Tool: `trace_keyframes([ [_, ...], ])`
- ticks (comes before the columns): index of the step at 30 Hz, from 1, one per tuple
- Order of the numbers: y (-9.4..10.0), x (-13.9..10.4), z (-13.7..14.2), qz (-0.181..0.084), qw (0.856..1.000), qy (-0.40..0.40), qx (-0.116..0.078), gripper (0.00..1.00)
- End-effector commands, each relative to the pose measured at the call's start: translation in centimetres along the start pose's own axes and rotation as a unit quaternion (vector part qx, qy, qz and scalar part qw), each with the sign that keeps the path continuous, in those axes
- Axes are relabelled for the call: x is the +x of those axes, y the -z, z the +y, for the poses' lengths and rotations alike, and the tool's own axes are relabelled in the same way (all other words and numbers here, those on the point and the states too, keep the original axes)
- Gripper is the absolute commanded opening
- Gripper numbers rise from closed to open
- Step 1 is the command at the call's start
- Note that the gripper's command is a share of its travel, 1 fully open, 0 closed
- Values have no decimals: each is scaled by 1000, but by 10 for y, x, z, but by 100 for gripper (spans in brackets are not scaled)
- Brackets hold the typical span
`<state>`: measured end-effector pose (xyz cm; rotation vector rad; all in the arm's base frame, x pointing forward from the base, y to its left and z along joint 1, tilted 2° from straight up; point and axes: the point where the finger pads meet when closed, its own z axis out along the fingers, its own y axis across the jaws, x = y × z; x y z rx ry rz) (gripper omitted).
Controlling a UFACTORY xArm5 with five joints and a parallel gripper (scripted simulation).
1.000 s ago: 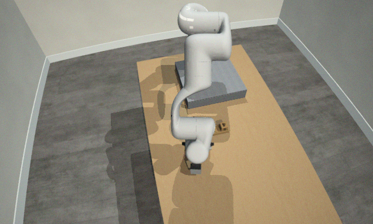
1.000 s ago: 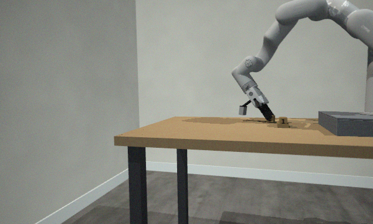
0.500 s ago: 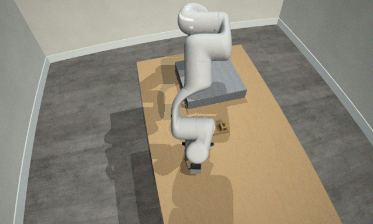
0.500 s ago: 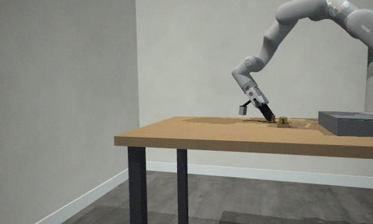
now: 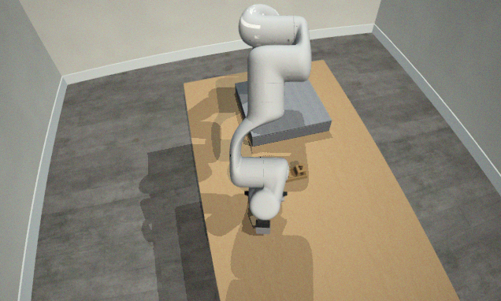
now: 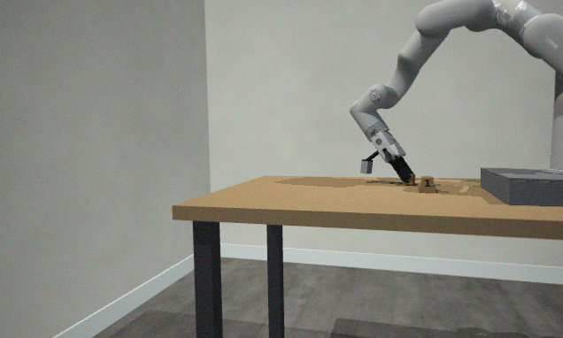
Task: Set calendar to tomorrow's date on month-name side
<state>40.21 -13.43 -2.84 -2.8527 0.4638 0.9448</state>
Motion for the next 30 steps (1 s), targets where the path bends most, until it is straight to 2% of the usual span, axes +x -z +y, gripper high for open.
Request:
trace_keyframes([
  [1,2,0,0,2,1000,0,0,29],
  [11,2,0,0,2,1000,0,0,29],
  [12,2,0,0,2,1000,0,0,33],
  [17,2,0,0,2,1000,0,0,37],
  [18,2,0,0,2,1000,0,0,41],
  [20,2,0,0,2,1000,0,0,41],
  [21,2,0,0,2,1000,0,0,45],
  [25,2,0,0,2,1000,0,0,45],
  [26,2,0,0,2,1000,0,0,49],
  [28,2,0,0,2,1000,0,0,49],
  [29,2,0,0,2,1000,0,0,71],
  [30,2,0,0,2,1000,0,0,71],
])
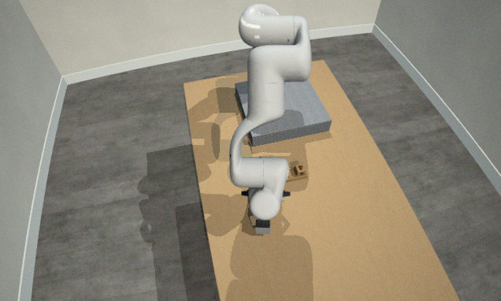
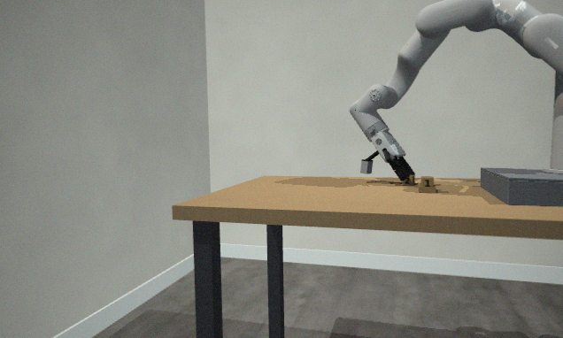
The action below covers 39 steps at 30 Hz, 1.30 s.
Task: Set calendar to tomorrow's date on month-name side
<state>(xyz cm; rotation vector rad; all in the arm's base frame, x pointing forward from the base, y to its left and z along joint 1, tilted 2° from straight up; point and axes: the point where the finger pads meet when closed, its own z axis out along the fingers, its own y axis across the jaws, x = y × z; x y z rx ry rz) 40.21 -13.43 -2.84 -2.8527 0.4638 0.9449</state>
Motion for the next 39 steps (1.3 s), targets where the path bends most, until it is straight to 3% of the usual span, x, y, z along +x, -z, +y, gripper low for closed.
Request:
trace_keyframes([
  [1,2,0,0,2,1000,0,0,71],
  [22,5,-1,-1,2,1000,1,-1,71],
  [29,12,-7,-3,2,1000,3,-2,71],
  [39,39,-25,-2,2,1000,2,-1,71],
])
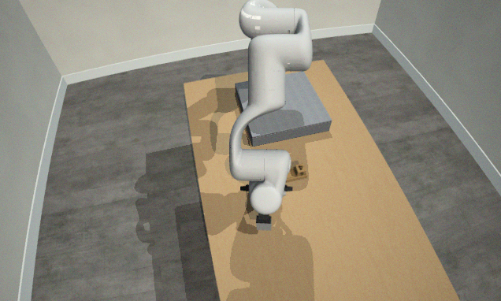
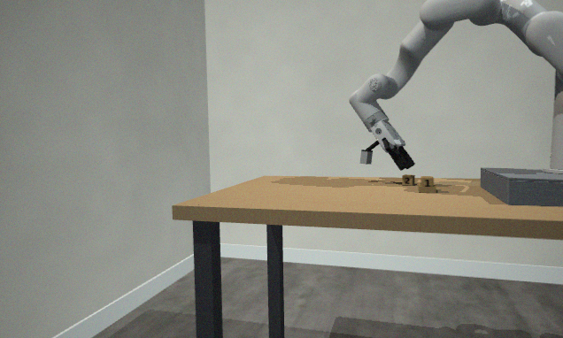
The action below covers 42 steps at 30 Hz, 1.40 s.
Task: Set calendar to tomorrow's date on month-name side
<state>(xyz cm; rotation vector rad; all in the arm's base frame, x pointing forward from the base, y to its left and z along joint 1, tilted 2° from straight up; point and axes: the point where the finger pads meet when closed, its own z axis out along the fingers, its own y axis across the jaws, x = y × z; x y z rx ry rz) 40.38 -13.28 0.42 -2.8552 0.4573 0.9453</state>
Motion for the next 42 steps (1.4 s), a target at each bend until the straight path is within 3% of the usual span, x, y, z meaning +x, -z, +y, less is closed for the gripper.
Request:
trace_keyframes([
  [1,14,-9,0,2,1000,0,0,71],
  [19,27,-18,0,6,1000,0,0,71],
  [22,27,-18,0,30,1000,0,0,71],
  [24,27,-18,0,30,1000,0,0,71],
  [30,27,-21,0,114,993,0,0,71],
  [33,26,-23,0,144,990,0,0,71],
  [42,26,-24,0,158,987,-1,0,71],
])
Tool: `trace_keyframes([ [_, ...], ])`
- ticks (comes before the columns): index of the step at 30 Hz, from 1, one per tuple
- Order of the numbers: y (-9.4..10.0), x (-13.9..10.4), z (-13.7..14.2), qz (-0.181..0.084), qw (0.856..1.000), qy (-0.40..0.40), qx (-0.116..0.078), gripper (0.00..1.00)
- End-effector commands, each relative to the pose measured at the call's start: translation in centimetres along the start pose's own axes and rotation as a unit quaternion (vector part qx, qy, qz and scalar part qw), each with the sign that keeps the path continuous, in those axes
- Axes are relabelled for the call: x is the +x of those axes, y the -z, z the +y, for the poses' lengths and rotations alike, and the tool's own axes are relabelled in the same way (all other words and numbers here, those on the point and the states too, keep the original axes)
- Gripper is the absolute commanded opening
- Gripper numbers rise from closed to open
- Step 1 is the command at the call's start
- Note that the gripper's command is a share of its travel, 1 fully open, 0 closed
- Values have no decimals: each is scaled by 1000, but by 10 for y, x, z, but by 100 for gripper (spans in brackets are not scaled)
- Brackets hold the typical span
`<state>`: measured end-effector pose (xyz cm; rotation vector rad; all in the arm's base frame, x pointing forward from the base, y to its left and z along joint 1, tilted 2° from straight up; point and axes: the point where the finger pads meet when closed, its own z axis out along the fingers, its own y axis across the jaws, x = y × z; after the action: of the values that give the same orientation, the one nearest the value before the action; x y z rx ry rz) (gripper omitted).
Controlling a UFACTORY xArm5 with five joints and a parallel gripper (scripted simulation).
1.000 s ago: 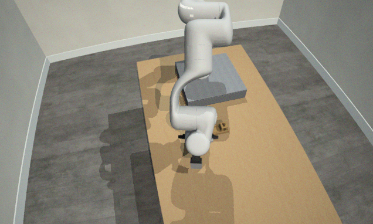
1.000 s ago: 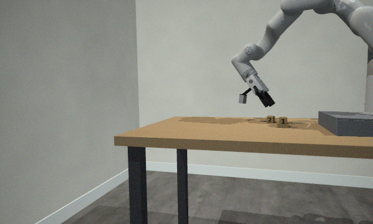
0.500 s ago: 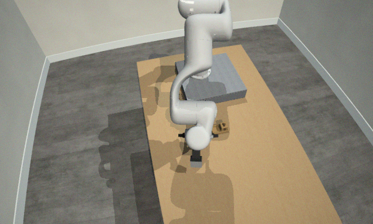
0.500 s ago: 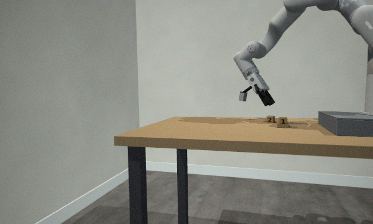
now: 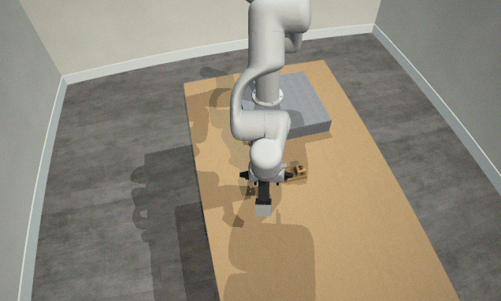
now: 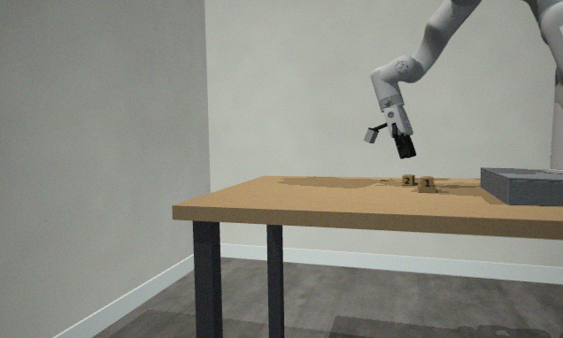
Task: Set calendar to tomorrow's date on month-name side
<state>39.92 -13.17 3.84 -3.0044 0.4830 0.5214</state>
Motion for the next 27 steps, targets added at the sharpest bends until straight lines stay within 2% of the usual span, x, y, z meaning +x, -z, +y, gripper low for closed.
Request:
trace_keyframes([
  [1,1,1,0,15,1000,0,0,71],
  [4,0,1,0,42,999,-1,0,71],
  [10,0,-2,0,123,992,-5,1,71],
  [13,1,-4,0,149,989,-6,1,71],
  [19,1,-5,0,158,987,-6,1,71],
  [20,1,-5,0,158,987,-6,1,100],
  [27,1,-5,0,158,987,-6,1,100],
])
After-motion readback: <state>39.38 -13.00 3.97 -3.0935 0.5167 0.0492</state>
